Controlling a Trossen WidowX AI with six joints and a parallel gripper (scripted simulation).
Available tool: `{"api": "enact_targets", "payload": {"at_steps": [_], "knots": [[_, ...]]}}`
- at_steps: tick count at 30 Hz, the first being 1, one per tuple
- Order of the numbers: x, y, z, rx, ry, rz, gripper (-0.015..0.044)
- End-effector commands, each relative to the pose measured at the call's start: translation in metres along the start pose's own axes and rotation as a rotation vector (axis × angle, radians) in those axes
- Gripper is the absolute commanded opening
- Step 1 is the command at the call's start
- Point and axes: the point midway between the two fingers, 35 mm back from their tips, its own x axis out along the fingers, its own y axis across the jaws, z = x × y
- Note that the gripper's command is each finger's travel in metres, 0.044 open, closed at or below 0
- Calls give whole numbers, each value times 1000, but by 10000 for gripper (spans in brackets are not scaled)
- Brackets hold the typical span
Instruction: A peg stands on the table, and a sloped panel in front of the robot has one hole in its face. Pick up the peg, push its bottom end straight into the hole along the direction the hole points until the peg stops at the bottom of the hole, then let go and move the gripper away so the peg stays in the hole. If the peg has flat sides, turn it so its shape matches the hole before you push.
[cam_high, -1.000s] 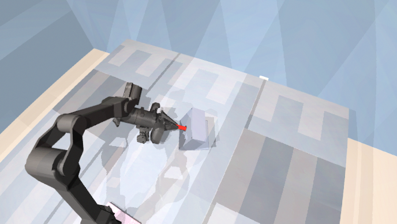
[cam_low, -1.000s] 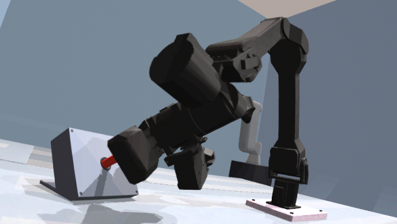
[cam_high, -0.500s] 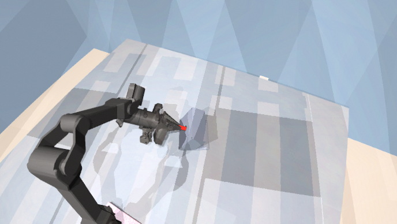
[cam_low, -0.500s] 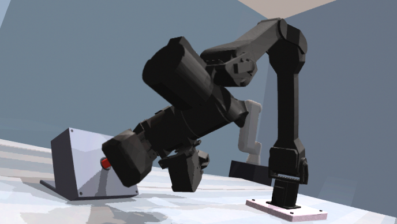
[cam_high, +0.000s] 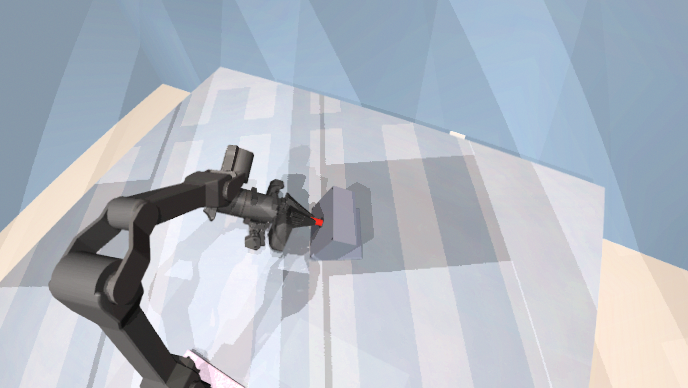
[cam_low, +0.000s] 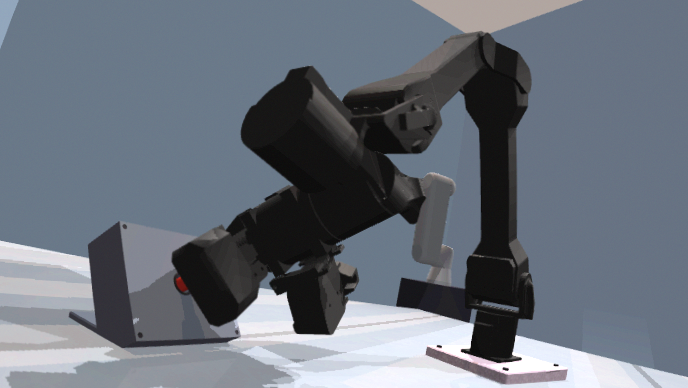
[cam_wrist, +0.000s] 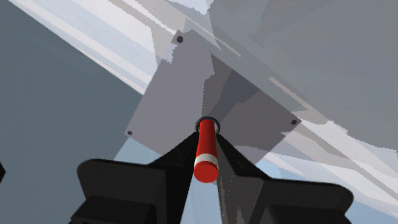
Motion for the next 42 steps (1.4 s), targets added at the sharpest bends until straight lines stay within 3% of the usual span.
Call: {"api": "enact_targets", "payload": {"at_steps": [1, 5, 22, 42], "knots": [[0, 0, 0, 0, 0, 0, 0], [0, 0, 0, 0, 0, 0, 0], [-4, -1, 0, 0, -2, -1, 440], [-35, -5, 2, -2, -12, -5, 440]]}}
